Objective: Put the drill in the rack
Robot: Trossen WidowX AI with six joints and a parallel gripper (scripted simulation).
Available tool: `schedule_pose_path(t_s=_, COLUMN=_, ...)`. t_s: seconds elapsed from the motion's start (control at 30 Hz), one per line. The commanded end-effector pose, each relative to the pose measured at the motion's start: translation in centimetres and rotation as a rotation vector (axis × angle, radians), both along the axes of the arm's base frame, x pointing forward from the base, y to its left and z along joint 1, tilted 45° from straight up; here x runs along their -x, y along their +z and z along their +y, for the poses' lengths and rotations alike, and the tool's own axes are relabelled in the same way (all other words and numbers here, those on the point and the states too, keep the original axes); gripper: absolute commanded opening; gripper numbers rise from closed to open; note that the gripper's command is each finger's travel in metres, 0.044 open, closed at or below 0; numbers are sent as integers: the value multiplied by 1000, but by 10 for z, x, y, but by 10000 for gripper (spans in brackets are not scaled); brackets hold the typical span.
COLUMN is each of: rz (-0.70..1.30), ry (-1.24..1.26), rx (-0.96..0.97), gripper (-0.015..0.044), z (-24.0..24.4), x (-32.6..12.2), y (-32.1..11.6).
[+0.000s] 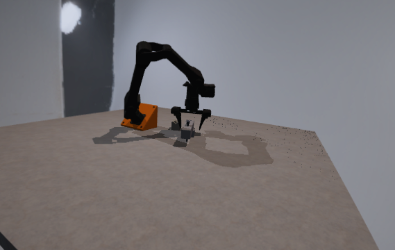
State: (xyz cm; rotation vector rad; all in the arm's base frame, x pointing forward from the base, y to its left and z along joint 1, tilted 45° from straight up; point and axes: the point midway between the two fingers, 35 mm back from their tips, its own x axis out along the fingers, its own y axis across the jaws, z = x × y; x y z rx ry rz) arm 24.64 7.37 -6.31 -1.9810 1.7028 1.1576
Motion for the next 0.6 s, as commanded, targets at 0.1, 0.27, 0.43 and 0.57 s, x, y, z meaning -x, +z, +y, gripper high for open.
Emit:
schedule_pose_path(t_s=0.1, rz=0, ry=1, rx=0, gripper=309, z=1, x=0, y=0)
schedule_pose_path(t_s=0.27, rz=0, ry=1, rx=0, gripper=177, z=1, x=0, y=0)
schedule_pose_path(t_s=0.43, rz=0, ry=1, rx=0, gripper=46, z=1, x=0, y=0)
schedule_pose_path(t_s=0.57, rz=0, ry=1, rx=0, gripper=0, z=1, x=0, y=0)
